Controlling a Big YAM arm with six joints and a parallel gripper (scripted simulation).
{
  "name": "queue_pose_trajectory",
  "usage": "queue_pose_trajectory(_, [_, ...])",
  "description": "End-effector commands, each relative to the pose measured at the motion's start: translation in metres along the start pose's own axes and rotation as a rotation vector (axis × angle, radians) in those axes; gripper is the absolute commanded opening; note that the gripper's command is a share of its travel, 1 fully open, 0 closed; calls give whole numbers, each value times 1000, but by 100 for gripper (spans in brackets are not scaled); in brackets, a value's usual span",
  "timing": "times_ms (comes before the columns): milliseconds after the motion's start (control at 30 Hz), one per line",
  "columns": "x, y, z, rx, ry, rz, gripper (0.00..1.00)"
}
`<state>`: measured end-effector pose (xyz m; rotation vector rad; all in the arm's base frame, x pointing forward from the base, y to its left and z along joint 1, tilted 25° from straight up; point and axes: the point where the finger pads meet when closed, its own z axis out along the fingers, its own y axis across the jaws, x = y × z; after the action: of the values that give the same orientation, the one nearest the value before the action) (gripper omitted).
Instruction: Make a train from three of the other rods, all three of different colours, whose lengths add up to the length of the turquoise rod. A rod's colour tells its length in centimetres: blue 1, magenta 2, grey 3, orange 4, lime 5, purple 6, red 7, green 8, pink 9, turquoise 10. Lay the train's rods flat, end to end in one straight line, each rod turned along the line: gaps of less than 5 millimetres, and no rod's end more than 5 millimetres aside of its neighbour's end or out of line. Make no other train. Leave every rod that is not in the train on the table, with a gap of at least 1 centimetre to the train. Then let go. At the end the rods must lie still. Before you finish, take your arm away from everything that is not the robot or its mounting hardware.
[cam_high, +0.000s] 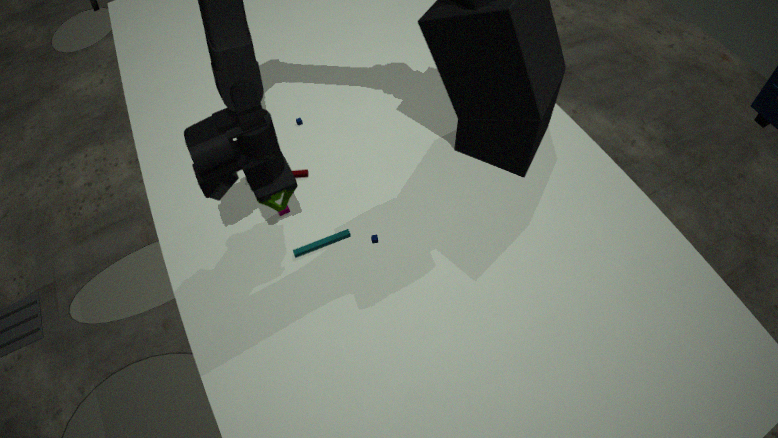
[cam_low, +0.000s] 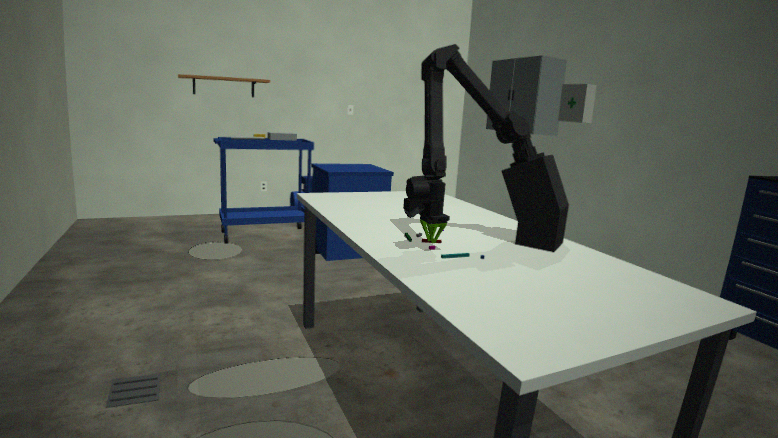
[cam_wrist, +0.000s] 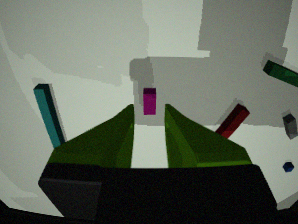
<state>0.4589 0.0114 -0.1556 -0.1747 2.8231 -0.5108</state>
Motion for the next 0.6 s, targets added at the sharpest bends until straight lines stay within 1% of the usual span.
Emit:
queue_pose_trajectory(0, [-7, -4, 8, -1, -13, 10, 23])
queue_pose_trajectory(200, [-3, -3, 10, -1, -7, 9, 23])
queue_pose_trajectory(567, [-4, -3, 10, -1, -9, 10, 23])
